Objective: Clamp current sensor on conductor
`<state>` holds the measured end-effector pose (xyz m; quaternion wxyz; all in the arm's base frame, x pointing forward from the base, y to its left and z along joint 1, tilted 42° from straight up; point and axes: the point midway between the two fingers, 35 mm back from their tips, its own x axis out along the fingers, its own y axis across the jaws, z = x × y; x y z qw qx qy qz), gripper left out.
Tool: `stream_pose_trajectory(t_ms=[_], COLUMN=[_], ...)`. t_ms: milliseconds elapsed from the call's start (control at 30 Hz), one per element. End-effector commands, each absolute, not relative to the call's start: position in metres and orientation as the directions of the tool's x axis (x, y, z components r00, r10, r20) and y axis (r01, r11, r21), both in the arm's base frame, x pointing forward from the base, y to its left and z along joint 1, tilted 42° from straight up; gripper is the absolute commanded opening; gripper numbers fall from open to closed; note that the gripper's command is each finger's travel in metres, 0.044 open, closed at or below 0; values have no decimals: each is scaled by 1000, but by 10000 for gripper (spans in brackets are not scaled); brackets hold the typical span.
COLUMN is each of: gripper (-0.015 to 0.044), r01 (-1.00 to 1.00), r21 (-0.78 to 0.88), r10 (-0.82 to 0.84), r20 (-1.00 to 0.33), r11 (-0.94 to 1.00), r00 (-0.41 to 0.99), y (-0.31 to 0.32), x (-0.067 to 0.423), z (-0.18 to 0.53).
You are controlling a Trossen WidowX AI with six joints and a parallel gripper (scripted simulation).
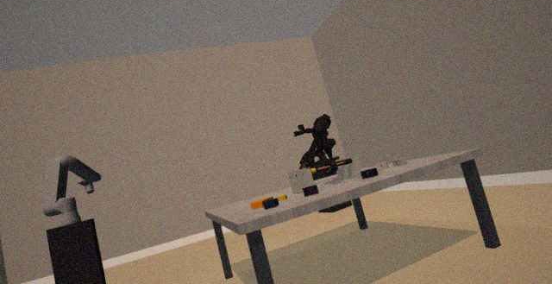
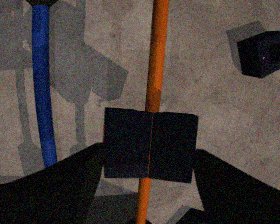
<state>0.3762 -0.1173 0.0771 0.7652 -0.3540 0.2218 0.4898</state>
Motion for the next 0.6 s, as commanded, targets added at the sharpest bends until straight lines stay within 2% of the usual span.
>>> stream_pose_trajectory(t_ms=[0, 567], gripper=[0, 0], r01=[-906, -923], r21=[-326, -295], r10=[591, 601], r20=[-686, -700], r11=[271, 247], r00=[424, 385], y=[-119, -119], x=[376, 380], z=[78, 78])
